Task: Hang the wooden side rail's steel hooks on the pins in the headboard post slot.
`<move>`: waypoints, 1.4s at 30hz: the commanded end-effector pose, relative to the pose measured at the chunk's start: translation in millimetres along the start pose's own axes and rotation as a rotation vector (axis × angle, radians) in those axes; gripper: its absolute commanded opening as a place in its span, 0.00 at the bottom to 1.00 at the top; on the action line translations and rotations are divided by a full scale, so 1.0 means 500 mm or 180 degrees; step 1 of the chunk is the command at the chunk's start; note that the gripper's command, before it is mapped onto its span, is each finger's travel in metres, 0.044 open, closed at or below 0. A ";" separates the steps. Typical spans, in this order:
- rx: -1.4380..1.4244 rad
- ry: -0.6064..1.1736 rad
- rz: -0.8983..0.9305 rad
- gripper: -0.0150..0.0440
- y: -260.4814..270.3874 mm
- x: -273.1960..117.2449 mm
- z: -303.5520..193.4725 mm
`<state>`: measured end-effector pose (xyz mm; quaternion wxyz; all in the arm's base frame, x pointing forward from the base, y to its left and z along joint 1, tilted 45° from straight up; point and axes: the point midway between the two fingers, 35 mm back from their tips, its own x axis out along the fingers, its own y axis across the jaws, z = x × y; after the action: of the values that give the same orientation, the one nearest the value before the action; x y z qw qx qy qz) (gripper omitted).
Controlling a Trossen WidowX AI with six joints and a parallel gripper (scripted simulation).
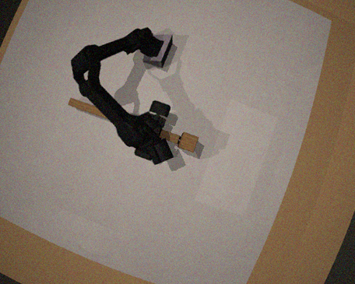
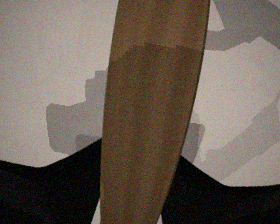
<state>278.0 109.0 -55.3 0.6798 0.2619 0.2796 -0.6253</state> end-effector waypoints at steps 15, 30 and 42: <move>-0.0009 0.0025 0.0003 0.25 0.000 0.005 -0.004; -0.0009 0.0024 0.0003 0.25 0.000 0.010 -0.004; -0.0009 0.0024 0.0003 0.25 0.000 0.014 -0.004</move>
<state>278.3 104.7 -60.3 0.6803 0.2620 0.2798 -0.6247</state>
